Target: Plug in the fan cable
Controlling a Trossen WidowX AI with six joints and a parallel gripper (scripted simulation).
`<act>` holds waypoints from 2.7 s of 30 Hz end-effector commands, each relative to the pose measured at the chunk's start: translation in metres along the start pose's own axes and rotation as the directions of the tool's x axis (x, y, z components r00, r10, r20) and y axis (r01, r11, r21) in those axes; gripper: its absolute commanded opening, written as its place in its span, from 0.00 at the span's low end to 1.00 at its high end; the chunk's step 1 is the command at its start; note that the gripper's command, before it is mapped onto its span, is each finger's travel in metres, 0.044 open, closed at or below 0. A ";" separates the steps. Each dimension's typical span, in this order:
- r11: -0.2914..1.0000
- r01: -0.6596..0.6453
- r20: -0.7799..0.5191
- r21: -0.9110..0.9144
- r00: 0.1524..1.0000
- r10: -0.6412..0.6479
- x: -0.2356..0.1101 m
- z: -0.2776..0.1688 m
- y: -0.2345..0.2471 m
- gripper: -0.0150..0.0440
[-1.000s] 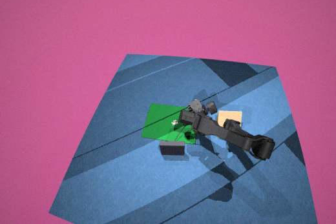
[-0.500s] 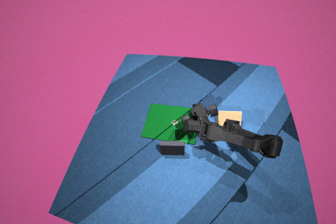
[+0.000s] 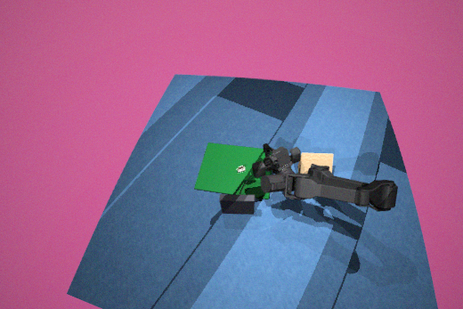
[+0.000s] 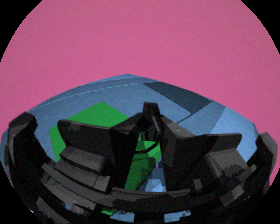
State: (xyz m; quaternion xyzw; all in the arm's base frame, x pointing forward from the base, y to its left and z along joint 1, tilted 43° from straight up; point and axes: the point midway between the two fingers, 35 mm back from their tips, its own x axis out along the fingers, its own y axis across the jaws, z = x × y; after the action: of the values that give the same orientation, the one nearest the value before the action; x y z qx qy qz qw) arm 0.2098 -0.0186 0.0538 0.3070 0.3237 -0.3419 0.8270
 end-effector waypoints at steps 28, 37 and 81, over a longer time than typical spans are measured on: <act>1.000 -0.002 0.009 0.009 1.000 0.002 -0.002 0.009 0.000 0.25; 1.000 0.001 0.010 0.011 1.000 -0.001 0.000 0.000 0.002 0.25; 1.000 0.001 0.007 0.012 1.000 -0.001 0.007 -0.039 0.004 0.25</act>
State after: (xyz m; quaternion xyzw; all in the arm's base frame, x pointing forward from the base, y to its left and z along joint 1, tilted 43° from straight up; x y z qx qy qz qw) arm 0.2050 0.0090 0.0293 0.3132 0.3187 -0.3417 0.8268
